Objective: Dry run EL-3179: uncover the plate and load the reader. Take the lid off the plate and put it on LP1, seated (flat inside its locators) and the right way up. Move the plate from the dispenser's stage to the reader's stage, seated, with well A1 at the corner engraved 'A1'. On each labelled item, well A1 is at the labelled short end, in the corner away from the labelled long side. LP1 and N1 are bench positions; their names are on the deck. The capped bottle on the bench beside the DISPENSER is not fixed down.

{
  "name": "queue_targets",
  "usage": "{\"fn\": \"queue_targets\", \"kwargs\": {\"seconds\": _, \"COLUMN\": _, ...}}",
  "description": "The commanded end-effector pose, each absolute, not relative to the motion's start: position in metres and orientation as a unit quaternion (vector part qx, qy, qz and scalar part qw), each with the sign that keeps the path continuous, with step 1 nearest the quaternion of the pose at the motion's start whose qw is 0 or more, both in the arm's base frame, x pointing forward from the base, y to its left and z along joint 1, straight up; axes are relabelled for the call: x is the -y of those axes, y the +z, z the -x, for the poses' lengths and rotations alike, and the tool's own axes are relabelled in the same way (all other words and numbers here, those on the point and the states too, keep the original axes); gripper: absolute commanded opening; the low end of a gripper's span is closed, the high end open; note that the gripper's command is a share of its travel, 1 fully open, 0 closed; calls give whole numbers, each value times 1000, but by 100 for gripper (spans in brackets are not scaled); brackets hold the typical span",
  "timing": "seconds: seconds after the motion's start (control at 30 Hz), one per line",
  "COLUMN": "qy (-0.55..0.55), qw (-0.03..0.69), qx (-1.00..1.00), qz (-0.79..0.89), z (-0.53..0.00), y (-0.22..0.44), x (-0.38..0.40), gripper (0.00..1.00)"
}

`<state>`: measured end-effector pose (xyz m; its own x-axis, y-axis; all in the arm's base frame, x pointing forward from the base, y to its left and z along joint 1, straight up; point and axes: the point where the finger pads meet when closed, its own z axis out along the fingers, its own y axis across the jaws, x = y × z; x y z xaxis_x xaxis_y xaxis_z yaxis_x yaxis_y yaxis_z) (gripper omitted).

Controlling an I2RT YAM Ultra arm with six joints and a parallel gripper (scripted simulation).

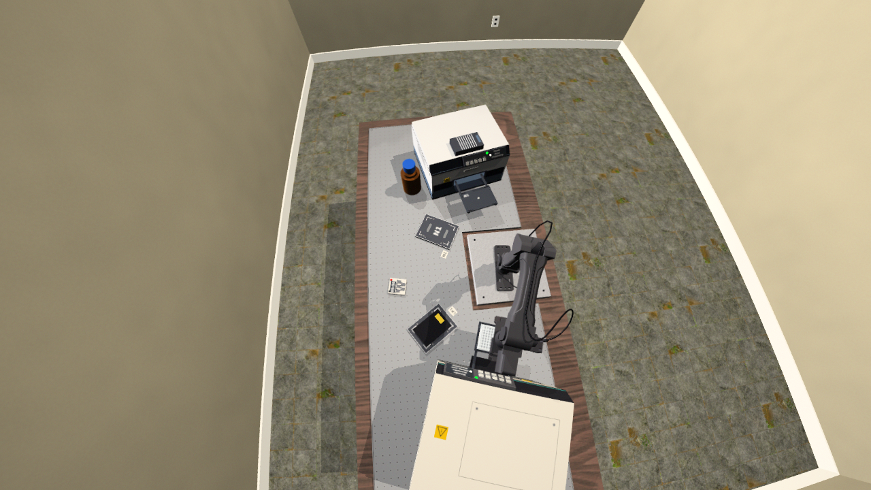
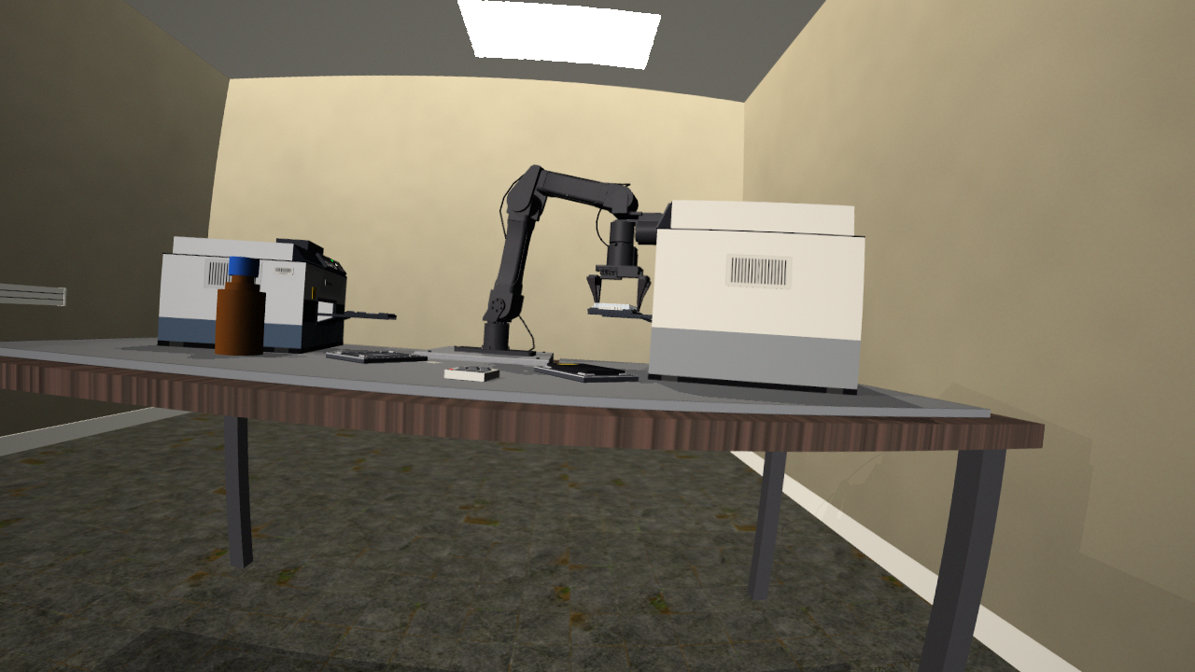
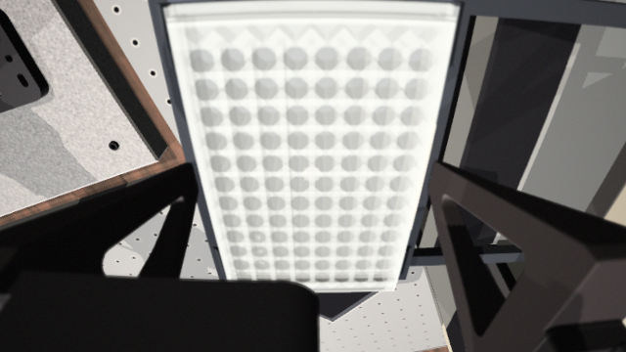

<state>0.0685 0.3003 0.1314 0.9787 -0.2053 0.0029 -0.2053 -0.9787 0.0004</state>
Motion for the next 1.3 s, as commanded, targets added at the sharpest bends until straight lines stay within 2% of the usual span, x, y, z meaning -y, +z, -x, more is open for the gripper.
{"fn": "queue_targets", "kwargs": {"seconds": 0.0, "qy": 1, "qw": -5, "qx": 104, "qz": -995, "z": -68, "y": 134, "x": -301, "gripper": 100}}
{"fn": "queue_targets", "kwargs": {"seconds": 1.27, "qy": 0, "qw": -4, "qx": 106, "qz": -994, "z": -67, "y": 177, "x": -302, "gripper": 100}}
